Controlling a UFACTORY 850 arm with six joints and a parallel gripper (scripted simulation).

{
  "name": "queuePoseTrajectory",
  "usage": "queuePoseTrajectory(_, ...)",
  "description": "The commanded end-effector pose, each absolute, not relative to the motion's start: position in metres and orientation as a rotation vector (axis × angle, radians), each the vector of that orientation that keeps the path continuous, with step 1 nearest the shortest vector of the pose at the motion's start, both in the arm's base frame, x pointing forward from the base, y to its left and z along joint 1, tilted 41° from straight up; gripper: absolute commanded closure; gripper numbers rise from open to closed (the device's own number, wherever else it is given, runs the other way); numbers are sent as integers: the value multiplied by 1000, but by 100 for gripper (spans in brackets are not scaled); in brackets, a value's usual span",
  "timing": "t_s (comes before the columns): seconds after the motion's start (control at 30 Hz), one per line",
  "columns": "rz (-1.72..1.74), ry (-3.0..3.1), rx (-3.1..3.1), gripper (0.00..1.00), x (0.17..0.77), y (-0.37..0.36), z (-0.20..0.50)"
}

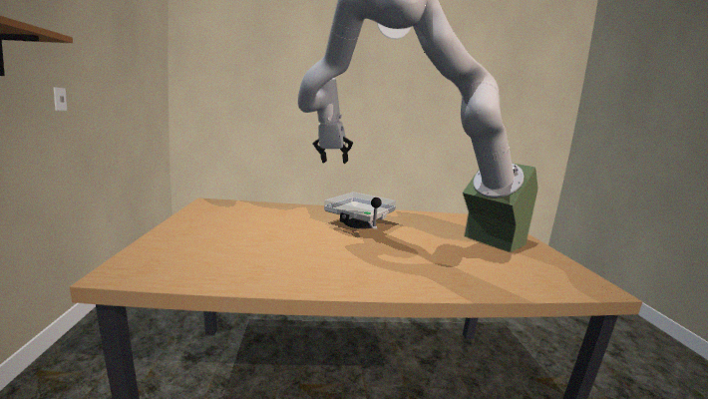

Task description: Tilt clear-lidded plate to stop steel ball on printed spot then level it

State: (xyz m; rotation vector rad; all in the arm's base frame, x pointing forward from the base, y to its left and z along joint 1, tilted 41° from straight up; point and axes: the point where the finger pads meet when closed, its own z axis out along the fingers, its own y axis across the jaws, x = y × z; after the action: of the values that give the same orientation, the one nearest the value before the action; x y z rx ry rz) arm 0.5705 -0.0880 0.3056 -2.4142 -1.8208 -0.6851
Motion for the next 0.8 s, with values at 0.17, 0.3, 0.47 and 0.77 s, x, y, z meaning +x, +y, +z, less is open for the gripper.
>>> queuePoseTrajectory(0.17,-809,-1109,-2521,0,507,13,272)
queuePoseTrajectory(0.3,-804,-721,-2557,0,466,48,251)
queuePoseTrajectory(0.47,-780,-447,-2573,0,433,65,233)
queuePoseTrajectory(0.77,-773,-393,-2576,39,426,68,230)
